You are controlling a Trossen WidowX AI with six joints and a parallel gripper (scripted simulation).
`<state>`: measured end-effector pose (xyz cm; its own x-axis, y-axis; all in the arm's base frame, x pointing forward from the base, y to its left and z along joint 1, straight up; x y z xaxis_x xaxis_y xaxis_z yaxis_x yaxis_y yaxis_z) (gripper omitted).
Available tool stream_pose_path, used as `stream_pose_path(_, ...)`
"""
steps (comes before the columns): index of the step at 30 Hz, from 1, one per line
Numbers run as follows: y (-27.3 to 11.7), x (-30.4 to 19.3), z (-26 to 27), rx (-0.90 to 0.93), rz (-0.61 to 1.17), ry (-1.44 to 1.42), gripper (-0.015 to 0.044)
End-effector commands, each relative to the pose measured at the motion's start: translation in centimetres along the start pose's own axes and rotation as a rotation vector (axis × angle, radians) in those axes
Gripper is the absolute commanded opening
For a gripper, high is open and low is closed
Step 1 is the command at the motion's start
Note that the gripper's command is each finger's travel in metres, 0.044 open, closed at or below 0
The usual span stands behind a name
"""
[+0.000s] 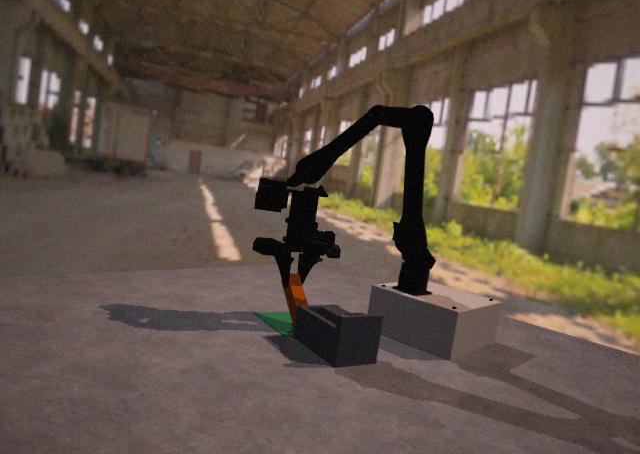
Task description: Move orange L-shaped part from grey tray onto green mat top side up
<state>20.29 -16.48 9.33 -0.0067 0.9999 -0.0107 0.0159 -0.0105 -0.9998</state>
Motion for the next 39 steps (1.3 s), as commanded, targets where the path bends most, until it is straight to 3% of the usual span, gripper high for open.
stream_pose_path(1, 0.1, 0.0, 0.1, 0.004, -0.001, -0.004, 0.0000)
stream_pose_path(15, 0.1, 0.0, 0.1, 0.002, -0.002, 0.000, 0.0000)
stream_pose_path(25, -0.2, 0.0, 0.0, 0.002, -0.002, 0.000, 0.0263)
stream_pose_path(30, -4.8, -0.2, -0.3, 0.003, -0.001, -0.003, 0.0394)
stream_pose_path(33, -8.5, 0.0, 0.0, 0.003, -0.001, -0.004, 0.0400)
stream_pose_path(39, -8.2, -0.2, -0.2, -0.013, 0.011, 0.000, 0.0400)
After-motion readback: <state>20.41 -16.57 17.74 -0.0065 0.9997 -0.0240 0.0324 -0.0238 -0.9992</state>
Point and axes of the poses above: the point midway between the two fingers, 35 mm back from their tips, its own y axis out along the fingers, its own z axis across the jaws, x = y × z, the point moved 8 cm from there along -y, back along the fingers, and after that the axes turned 11 degrees about -y, right-handed, at the moved point
